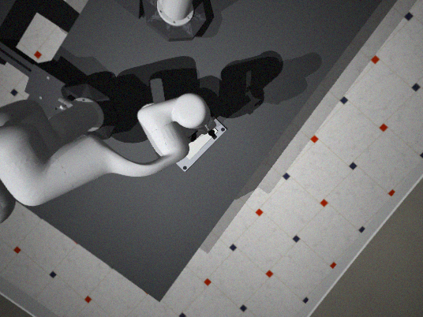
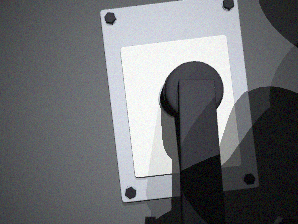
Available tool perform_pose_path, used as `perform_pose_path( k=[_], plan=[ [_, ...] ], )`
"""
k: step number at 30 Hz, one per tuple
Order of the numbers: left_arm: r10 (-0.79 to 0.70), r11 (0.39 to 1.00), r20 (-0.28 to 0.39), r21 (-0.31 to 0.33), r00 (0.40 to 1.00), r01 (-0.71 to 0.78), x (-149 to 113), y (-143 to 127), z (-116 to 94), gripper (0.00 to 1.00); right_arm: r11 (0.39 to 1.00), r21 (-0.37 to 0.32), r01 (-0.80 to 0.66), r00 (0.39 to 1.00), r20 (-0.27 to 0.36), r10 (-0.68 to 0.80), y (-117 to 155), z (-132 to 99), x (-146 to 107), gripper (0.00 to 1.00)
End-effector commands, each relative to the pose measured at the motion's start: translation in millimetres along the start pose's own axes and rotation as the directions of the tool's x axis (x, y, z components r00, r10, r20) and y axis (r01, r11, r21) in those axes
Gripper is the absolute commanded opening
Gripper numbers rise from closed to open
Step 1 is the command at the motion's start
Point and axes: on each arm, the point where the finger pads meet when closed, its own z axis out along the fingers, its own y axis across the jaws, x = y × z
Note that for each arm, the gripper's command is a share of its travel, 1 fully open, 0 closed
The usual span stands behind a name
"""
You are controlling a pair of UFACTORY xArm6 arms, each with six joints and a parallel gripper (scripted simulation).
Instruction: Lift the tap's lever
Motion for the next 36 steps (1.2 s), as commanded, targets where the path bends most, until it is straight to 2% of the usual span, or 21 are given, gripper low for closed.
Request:
perform_pose_path(
  k=[1, 6, 7, 36],
  plan=[
    [0.000, 1.000, -0.004, 0.000, 1.000, 0.000, 0.8, -0.1, -1.4, 1.00, 1.000, 0.002, -0.001, 1.000, 0.005, 0.001, -1.0, -6.9, -1.1, 0.66],
    [0.000, 1.000, -0.004, 0.000, 1.000, 0.000, 0.8, -0.1, -1.4, 1.00, 1.000, 0.002, -0.001, 1.000, 0.005, 0.001, -1.0, -7.7, -1.1, 0.66],
    [0.000, 1.000, -0.004, 0.000, 1.000, 0.000, 0.8, -0.1, -1.4, 1.00, 1.000, 0.002, -0.001, 1.000, 0.005, 0.001, -1.0, -7.7, -1.1, 0.00],
    [0.000, 1.000, -0.004, 0.000, 1.000, 0.000, 0.8, -0.1, -1.4, 1.00, 1.000, 0.002, -0.001, 1.000, 0.005, 0.001, -1.0, -7.7, -1.1, 0.00]
  ],
)
